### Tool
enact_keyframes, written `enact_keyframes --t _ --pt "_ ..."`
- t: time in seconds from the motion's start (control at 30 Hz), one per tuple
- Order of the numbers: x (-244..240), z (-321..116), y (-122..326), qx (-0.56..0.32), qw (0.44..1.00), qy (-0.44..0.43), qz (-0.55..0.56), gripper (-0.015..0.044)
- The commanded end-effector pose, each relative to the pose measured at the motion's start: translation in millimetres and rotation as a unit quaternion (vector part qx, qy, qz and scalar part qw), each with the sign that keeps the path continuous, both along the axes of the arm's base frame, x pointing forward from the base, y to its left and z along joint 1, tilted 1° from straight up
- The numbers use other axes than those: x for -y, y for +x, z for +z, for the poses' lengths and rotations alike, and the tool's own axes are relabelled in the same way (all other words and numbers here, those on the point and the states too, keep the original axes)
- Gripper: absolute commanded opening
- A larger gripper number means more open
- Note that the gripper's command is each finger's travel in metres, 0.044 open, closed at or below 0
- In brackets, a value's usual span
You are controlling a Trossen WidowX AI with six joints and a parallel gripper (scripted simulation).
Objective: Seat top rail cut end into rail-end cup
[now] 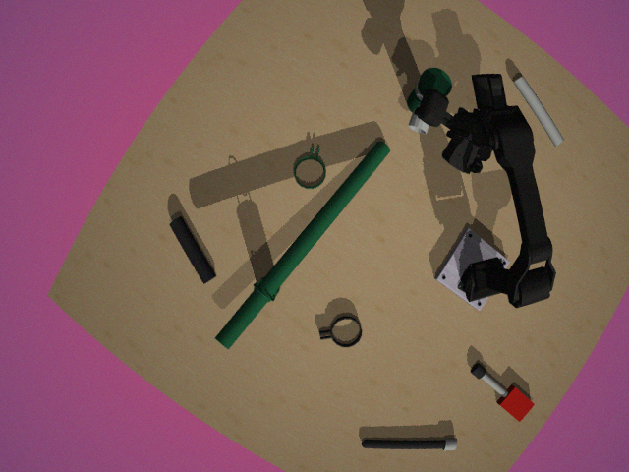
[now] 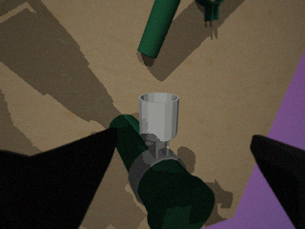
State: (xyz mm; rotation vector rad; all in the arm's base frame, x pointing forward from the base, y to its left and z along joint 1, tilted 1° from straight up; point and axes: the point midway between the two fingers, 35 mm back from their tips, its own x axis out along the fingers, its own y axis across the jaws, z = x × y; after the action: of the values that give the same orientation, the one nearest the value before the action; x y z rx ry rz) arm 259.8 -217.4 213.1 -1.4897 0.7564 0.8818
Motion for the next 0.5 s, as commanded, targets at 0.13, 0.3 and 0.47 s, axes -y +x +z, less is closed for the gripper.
enact_keyframes --t 0.13,0.3,0.47 --pt "-1 -31 0 -0.002 1.0 0.005 0.004 0.044" --pt "-1 -35 2 -0.002 1.0 0.005 0.004 0.044" --pt "0 -42 7 -0.002 1.0 0.005 0.004 0.044"
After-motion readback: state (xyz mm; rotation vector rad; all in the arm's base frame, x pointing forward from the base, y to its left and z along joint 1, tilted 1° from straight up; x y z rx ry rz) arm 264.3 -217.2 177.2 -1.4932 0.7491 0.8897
